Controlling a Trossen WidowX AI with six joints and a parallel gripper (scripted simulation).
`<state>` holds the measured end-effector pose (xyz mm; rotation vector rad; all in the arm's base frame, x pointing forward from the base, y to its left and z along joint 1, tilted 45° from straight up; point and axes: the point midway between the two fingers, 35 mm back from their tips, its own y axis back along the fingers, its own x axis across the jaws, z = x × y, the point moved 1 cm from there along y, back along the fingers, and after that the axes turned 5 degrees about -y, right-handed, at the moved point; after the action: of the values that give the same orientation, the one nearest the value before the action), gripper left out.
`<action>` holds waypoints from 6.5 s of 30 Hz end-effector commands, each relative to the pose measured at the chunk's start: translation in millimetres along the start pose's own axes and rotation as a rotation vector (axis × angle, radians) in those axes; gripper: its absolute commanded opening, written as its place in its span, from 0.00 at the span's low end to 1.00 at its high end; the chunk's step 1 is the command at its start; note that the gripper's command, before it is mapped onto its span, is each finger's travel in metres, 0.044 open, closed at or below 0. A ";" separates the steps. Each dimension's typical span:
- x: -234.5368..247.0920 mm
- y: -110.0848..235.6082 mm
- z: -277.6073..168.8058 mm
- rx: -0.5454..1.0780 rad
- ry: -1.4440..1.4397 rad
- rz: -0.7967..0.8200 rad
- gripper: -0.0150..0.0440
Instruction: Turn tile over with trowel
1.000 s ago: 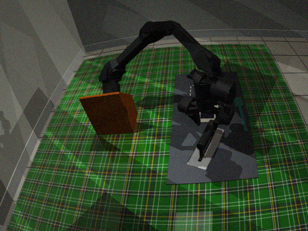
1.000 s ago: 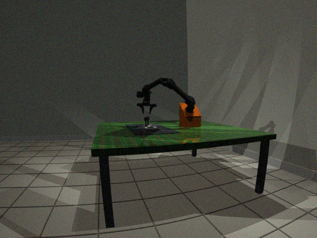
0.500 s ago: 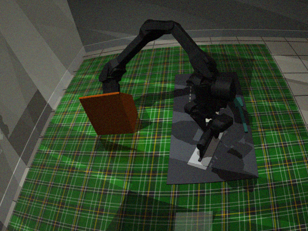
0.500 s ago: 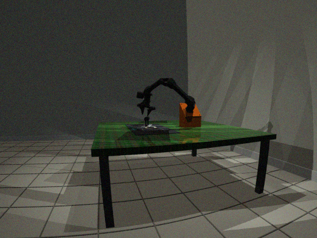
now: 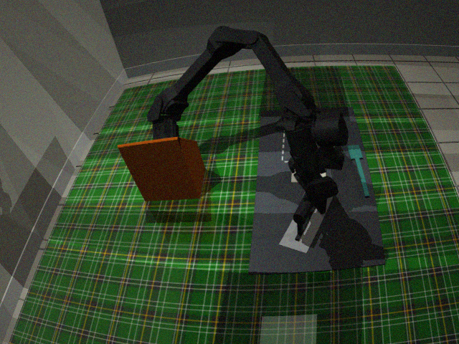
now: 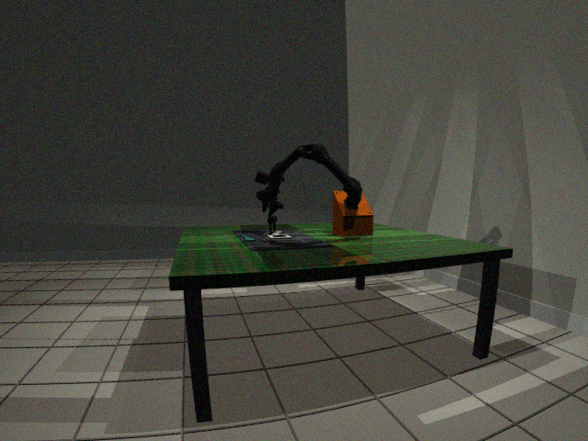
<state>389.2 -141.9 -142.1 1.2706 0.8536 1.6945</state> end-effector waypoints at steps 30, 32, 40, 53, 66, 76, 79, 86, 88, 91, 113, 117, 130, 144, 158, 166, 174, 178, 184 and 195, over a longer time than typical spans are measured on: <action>4.6 -4.1 -8.5 -0.276 -0.929 -0.053 0.76; 5.8 -3.4 -8.8 -0.299 -0.993 -0.044 0.76; 10.7 -0.1 -10.1 -0.379 -1.217 0.002 0.76; 22.6 10.8 -28.9 -0.484 -1.587 0.118 0.76; 45.3 6.3 -41.2 -0.507 -1.848 0.229 0.76; 67.9 7.4 -43.2 -0.522 -2.147 0.426 0.76; 75.1 8.5 -44.0 -0.515 -2.234 0.492 0.76; 81.2 9.8 -44.8 -0.506 -2.306 0.548 0.76; 80.9 9.0 -44.2 -0.506 -2.306 0.548 0.76; 79.8 5.6 -41.5 -0.506 -2.306 0.548 0.76; 72.2 -23.2 -22.1 -0.505 -2.305 0.549 0.76; 71.1 -28.6 -18.9 -0.505 -2.305 0.550 0.76; 69.0 -40.6 -12.5 -0.505 -2.305 0.552 0.63; 69.0 -40.6 -12.5 -0.505 -2.305 0.552 0.40; 62.6 -25.6 -9.1 -0.506 -2.304 0.549 0.25; 47.9 15.8 -4.6 -0.506 -2.302 0.549 0.25; 52.7 12.6 -6.4 -0.480 -2.164 0.590 0.25; 57.6 10.6 -8.7 -0.464 -2.035 0.626 0.25; 62.3 9.4 -11.4 -0.455 -1.923 0.654 0.25; 65.1 0.9 -12.1 -0.455 -1.924 0.654 0.25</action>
<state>366.8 -83.8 -117.0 2.0579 -1.0676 0.2857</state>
